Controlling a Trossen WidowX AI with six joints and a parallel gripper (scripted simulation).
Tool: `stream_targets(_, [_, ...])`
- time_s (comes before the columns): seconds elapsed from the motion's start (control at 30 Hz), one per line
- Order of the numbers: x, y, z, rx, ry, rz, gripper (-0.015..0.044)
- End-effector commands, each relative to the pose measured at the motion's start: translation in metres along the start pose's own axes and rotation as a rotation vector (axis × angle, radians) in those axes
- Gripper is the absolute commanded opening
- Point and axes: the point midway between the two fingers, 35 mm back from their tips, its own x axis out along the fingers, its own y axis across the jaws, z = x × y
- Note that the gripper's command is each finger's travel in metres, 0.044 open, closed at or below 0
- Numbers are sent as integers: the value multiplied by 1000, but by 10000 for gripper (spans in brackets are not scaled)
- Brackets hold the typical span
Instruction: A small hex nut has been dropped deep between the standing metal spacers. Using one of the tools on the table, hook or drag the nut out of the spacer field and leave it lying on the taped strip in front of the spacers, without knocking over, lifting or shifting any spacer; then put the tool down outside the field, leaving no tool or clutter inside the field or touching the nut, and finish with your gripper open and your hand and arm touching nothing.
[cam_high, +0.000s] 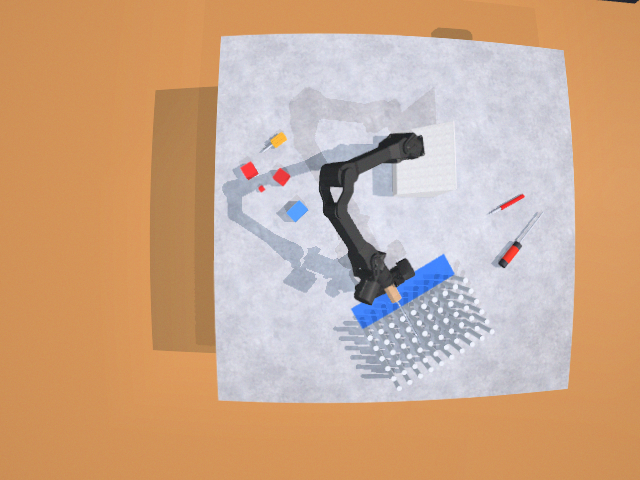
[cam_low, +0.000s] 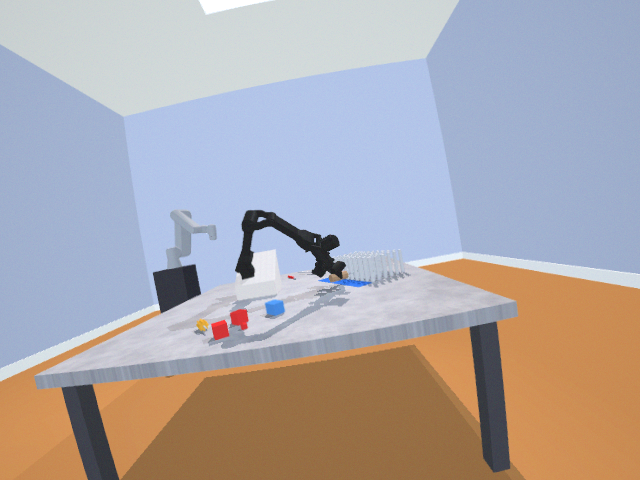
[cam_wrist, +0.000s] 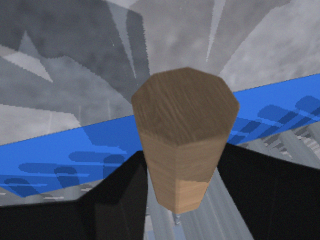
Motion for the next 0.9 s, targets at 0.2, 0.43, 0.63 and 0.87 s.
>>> stream_targets(0.2, [4,1,-2,1,4,2,0])
stream_targets(0.43, [11,1,3,0,3,2,0])
stream_targets(0.63, [15,1,5,-1,3,1,0])
stream_targets(0.87, [13,2,8,-1,3,2,0])
